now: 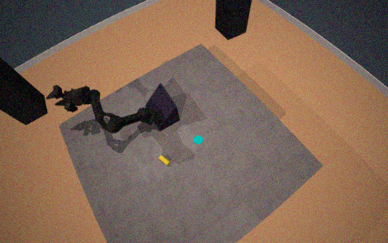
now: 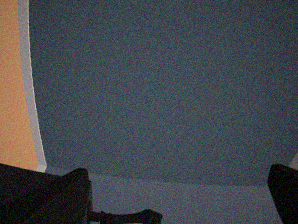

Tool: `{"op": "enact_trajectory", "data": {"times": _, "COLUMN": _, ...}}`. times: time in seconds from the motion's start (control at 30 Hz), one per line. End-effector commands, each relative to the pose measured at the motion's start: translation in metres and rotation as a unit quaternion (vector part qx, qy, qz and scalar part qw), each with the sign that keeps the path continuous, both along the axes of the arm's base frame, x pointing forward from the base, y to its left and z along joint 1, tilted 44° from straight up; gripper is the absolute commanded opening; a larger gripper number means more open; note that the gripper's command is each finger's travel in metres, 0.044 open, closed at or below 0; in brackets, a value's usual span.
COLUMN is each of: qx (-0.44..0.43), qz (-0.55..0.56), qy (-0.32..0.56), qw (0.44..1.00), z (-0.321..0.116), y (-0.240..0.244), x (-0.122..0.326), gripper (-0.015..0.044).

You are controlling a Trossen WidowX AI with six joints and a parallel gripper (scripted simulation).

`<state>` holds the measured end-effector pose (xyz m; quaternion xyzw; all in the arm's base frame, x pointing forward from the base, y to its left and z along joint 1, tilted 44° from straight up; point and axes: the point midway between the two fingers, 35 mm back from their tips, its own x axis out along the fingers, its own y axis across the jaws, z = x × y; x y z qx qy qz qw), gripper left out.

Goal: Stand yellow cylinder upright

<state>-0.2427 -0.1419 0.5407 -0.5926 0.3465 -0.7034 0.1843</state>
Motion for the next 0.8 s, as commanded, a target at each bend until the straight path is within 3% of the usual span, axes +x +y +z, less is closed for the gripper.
{"op": "enact_trajectory", "data": {"times": 0.0, "qx": 0.000, "qz": 0.001, "qy": -0.001, "qw": 1.000, "z": 0.000, "y": -0.001, "x": 0.000, "gripper": 0.0374}}
{"op": "enact_trajectory", "data": {"times": 0.1, "qx": -0.004, "qz": 0.021, "qy": -0.018, "qw": 1.000, "z": -0.001, "y": -0.010, "x": 0.000, "gripper": 0.0309}}
{"op": "enact_trajectory", "data": {"times": 0.43, "qx": -0.009, "qz": 0.166, "qy": -0.151, "qw": 0.975, "z": -0.016, "y": -0.090, "x": 0.014, "gripper": 0.0309}}
{"op": "enact_trajectory", "data": {"times": 0.77, "qx": 0.029, "qz": 0.291, "qy": -0.281, "qw": 0.914, "z": -0.043, "y": -0.175, "x": 0.062, "gripper": 0.0309}}
